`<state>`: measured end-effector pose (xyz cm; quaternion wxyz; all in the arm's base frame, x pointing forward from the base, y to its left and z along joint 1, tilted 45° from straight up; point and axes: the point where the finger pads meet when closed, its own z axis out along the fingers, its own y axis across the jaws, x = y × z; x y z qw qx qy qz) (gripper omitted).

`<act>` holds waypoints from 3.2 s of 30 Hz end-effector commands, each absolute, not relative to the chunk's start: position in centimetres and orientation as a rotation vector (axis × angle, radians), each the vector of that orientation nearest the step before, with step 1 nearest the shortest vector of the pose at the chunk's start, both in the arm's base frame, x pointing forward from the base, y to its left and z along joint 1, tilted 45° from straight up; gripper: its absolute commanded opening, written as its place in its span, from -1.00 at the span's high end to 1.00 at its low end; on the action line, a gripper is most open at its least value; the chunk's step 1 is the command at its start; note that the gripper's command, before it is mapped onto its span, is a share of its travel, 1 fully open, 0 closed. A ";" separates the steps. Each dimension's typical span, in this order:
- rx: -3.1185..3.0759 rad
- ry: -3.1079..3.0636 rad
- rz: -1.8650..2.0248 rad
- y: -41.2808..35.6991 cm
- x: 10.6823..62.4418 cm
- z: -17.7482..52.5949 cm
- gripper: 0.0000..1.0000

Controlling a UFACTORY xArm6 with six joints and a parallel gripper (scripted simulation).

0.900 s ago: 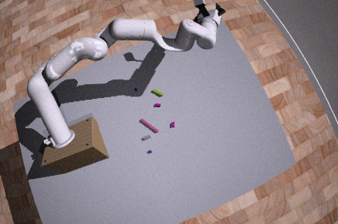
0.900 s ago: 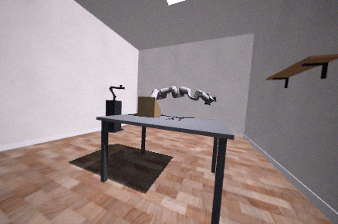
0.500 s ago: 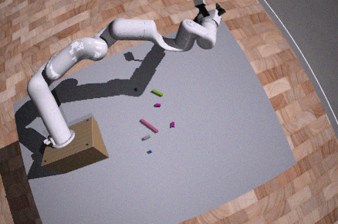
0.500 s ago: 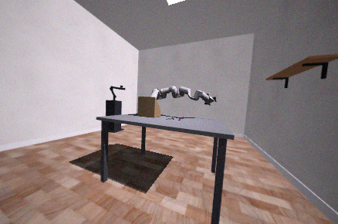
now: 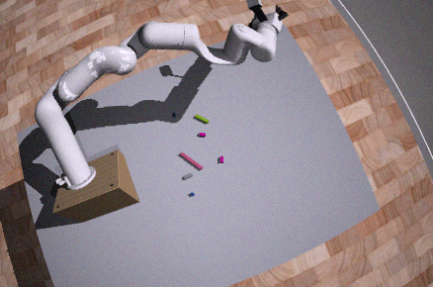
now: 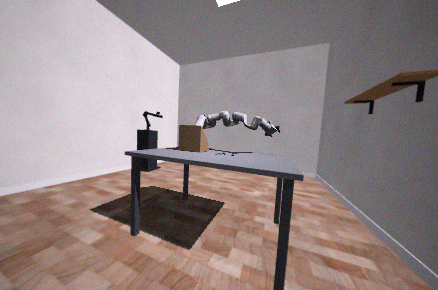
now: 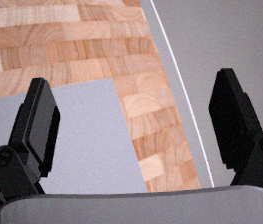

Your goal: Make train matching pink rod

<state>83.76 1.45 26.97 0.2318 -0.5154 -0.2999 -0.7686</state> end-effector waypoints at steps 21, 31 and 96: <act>-1.645 -1.348 -1.869 5.8 76.1 22.8 -1.00; -1.665 -1.575 -1.732 7.2 70.4 20.8 -1.00; -1.268 -2.399 -1.072 9.3 37.5 10.5 -1.00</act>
